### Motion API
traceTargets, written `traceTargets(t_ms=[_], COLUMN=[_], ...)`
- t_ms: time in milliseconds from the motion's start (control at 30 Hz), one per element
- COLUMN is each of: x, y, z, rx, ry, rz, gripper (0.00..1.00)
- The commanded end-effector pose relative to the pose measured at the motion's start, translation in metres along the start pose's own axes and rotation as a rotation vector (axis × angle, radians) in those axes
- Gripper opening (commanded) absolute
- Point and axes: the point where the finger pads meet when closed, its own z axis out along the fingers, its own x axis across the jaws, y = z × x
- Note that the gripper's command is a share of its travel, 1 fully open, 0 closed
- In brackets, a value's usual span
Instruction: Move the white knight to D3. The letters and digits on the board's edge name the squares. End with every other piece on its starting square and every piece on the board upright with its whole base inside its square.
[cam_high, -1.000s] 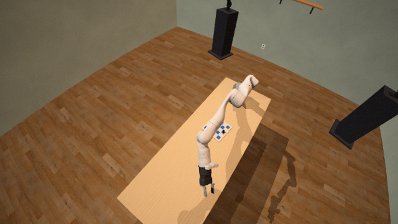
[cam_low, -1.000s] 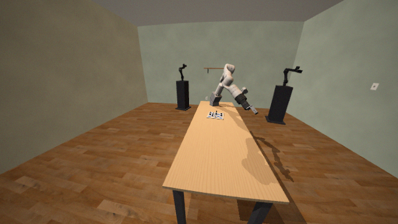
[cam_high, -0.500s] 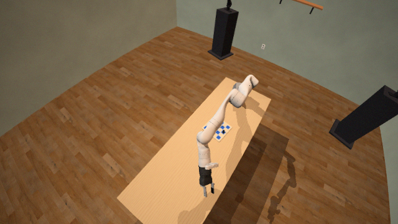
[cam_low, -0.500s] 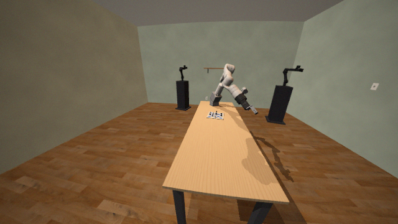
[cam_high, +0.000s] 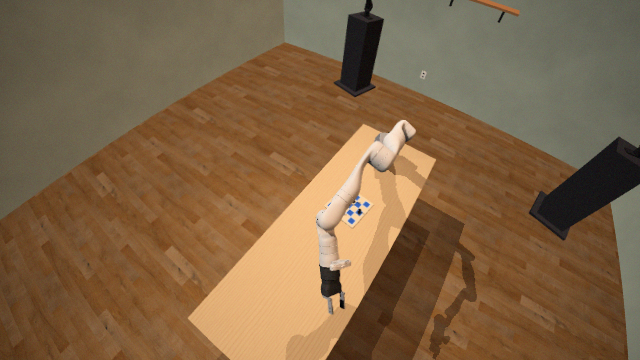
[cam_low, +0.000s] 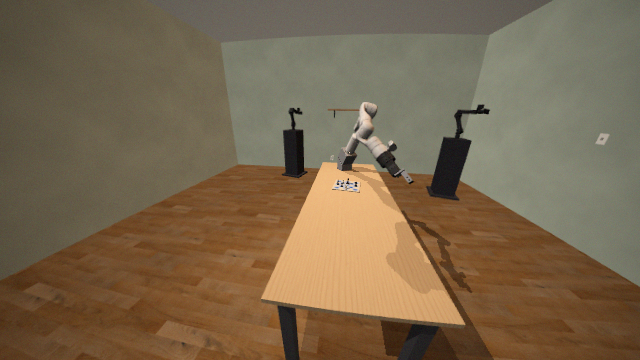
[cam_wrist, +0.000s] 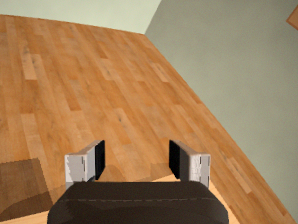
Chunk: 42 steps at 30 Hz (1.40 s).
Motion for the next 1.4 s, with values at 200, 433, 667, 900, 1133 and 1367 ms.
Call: traceTargets(t_ms=[200, 433, 667, 900, 1133, 1367], x=[-0.009, -0.036, -0.068, -0.116, -0.169, -0.215], y=[0.018, 0.056, 0.102, 0.169, 0.241, 0.304], z=[-0.018, -0.051, -0.09, -0.147, -0.211, -0.265], rx=[-0.002, 0.006, 0.014, 0.028, 0.044, 0.057], ry=[-0.013, -0.055, -0.105, -0.179, -0.258, -0.328], rz=[0.004, 0.007, 0.011, 0.018, 0.026, 0.034], gripper=[1.0, 1.0, 1.0, 1.0, 1.0, 1.0])
